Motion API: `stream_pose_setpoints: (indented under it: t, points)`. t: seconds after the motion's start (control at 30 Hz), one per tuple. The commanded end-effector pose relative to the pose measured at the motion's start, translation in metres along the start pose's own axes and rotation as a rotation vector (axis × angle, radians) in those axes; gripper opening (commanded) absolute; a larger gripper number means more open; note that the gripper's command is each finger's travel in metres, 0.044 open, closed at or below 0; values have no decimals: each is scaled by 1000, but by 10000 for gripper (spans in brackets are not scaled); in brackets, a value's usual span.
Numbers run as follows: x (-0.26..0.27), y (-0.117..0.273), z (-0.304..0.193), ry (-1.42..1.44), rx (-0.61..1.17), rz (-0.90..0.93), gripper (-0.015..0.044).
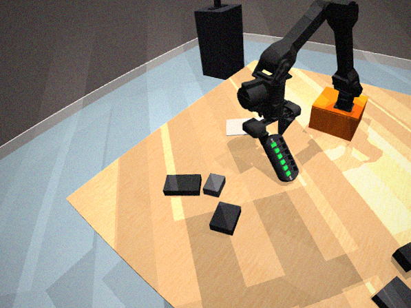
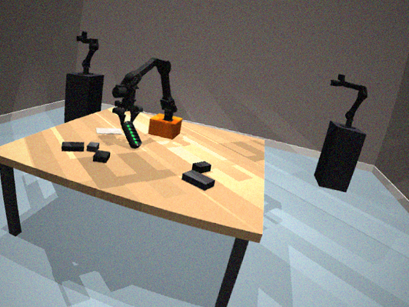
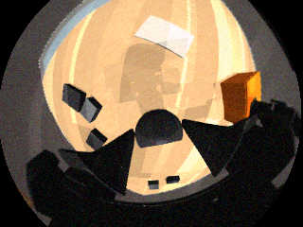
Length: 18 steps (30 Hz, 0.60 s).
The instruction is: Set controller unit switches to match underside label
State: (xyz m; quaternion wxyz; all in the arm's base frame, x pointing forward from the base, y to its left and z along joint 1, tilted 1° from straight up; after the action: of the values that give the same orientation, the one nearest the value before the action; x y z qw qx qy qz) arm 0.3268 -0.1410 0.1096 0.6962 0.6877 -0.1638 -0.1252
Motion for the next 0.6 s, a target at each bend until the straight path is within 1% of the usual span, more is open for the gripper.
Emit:
stream_pose_setpoints:
  t: [0.0, 0.57]
  points:
    - [-1, -3, 3, 5, -4, -6, 337]
    - [-1, -10, 14, 6, -5, -6, 337]
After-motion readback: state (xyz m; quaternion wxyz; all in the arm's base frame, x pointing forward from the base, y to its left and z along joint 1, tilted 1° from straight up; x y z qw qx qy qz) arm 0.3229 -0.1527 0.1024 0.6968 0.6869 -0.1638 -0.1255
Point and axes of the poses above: the point midway between the two fingers, 35 mm back from their tips, its own y axis back along the fingers, its own x axis across the jaws, z = x × y, the point moved 5 cm from there along y, back along the fingers, and after that the axes turned 4 degrees about -y, right-handed, at the moved point
